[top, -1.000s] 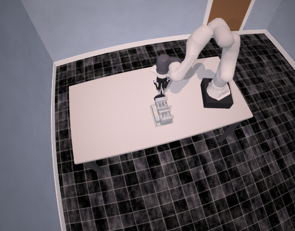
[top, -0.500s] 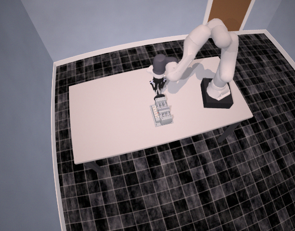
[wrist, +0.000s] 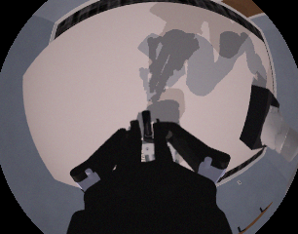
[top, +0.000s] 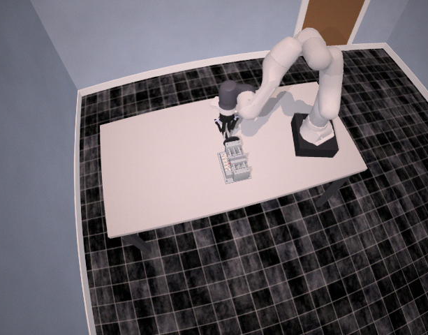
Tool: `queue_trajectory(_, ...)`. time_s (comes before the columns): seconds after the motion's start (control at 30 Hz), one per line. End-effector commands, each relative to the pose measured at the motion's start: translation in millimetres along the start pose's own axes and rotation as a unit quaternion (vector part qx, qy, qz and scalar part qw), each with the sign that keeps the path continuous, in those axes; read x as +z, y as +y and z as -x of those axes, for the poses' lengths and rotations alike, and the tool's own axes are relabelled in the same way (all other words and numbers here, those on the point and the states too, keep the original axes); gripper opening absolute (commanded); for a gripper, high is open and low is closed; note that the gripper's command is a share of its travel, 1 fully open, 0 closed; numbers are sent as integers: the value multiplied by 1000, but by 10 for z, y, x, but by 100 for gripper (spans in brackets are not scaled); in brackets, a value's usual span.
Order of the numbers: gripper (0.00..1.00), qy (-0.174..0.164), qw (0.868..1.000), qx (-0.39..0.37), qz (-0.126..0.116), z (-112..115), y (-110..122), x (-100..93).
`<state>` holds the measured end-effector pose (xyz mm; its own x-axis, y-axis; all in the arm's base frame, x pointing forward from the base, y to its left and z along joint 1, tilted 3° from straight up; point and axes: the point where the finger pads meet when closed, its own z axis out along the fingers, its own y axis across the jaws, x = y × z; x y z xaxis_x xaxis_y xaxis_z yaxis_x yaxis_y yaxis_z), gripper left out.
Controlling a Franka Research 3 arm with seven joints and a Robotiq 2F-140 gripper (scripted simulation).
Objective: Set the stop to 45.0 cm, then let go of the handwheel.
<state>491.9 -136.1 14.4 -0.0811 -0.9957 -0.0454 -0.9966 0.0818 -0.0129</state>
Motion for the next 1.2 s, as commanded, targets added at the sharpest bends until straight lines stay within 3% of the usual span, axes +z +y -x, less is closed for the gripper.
queue_trajectory(0.0,4,1,1000,3,1,3,-26,43)
queue_trajectory(1.17,4,1,1000,3,1,2,-91,299)
